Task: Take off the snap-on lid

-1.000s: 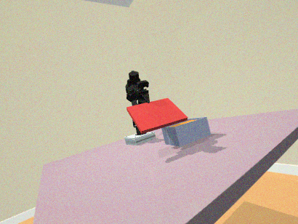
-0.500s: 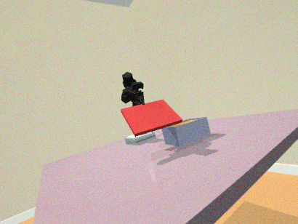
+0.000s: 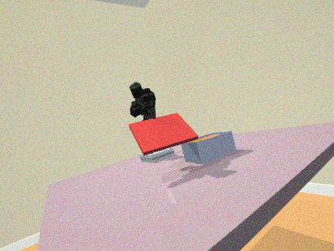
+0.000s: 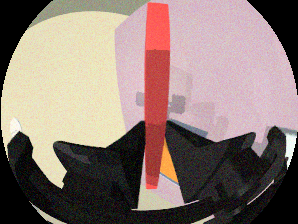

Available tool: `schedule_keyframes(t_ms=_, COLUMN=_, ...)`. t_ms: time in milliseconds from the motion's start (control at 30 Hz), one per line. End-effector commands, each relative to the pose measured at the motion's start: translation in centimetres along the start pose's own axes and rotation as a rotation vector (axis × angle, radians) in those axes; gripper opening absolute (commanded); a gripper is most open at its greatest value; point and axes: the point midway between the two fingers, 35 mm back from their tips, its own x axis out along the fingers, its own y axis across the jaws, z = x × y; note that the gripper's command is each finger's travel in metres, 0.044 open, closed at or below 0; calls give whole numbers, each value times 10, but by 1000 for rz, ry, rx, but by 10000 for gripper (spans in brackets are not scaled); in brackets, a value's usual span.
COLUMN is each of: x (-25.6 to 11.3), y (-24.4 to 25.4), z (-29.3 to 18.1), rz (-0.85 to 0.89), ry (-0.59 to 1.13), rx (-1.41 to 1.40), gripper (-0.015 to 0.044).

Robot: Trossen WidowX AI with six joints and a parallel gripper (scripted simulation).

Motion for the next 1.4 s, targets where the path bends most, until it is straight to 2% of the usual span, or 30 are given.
schedule_keyframes(t_ms=0, x=-3, y=5, z=9, rz=15, ry=0, rx=-13, gripper=0)
schedule_keyframes(t_ms=1367, x=-10, y=0, z=90, rz=13, ry=-5, rx=-20, gripper=0)
